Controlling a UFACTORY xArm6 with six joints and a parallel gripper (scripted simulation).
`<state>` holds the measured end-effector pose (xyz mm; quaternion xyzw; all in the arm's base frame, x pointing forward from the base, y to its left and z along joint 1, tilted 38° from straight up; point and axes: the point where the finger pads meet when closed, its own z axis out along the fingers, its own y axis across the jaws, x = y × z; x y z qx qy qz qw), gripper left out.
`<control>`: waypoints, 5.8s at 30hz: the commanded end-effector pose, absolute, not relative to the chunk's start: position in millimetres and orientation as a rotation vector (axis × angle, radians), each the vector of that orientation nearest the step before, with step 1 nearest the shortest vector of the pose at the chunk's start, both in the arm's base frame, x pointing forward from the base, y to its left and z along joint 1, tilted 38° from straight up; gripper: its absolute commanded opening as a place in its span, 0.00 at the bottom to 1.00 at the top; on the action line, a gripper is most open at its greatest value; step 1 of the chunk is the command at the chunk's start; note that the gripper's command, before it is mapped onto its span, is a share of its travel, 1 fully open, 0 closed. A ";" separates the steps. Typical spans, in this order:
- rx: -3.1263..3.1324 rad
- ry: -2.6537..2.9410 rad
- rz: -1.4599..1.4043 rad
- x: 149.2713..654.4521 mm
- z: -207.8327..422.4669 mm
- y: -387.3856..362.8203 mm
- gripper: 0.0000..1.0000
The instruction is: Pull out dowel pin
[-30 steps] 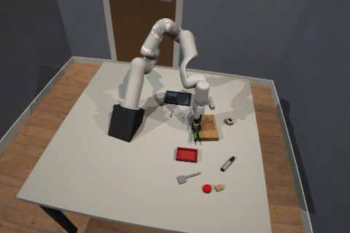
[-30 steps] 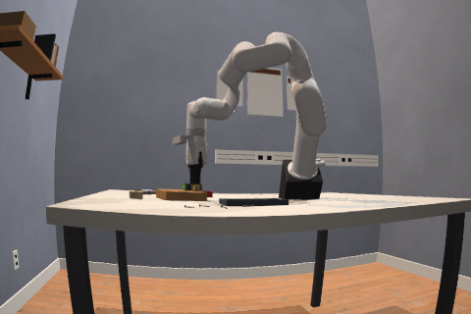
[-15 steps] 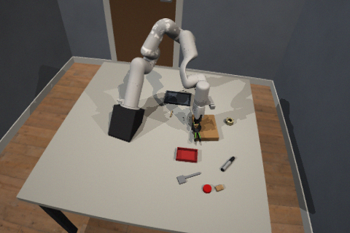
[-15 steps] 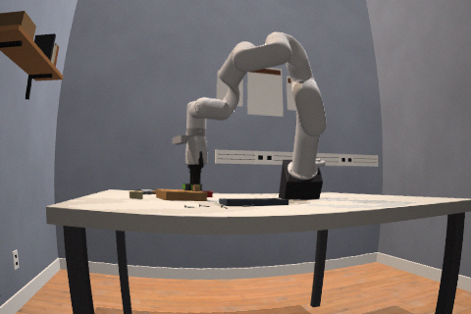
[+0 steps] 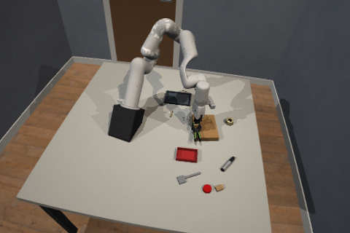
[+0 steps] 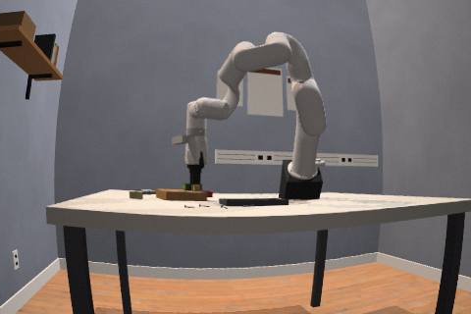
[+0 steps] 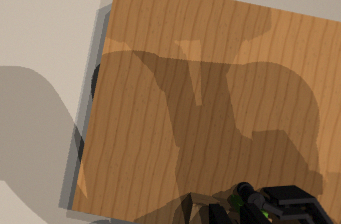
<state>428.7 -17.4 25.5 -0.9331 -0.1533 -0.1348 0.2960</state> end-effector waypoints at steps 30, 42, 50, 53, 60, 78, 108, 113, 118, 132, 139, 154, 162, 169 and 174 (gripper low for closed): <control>-2.461 -0.584 -0.418 429.5 26.5 -18.2 0.00; -2.445 -0.675 -0.447 429.5 26.5 -18.3 0.00; -2.435 -0.725 -0.463 429.5 26.6 -18.3 0.00; -2.430 -0.751 -0.471 429.5 26.6 -18.3 0.00; -2.416 -0.813 -0.490 429.5 26.6 -18.4 0.00; -2.378 -0.958 -0.535 429.5 26.8 -18.5 0.00; -2.426 -0.768 -0.476 429.3 27.4 -18.9 0.00; -2.434 -0.731 -0.465 429.3 27.4 -18.9 0.00; -2.446 -0.668 -0.445 429.3 27.5 -19.0 0.00; -2.472 -0.508 -0.394 429.3 27.6 -19.1 0.00; -2.483 -0.409 -0.362 429.3 27.6 -19.1 0.00; -2.495 -0.217 -0.300 429.3 27.8 -19.2 0.00; -2.496 -0.092 -0.259 429.3 27.8 -19.3 0.00; -2.494 -0.013 -0.232 429.2 27.9 -19.3 0.00; -2.490 0.069 -0.205 429.2 27.9 -19.3 0.00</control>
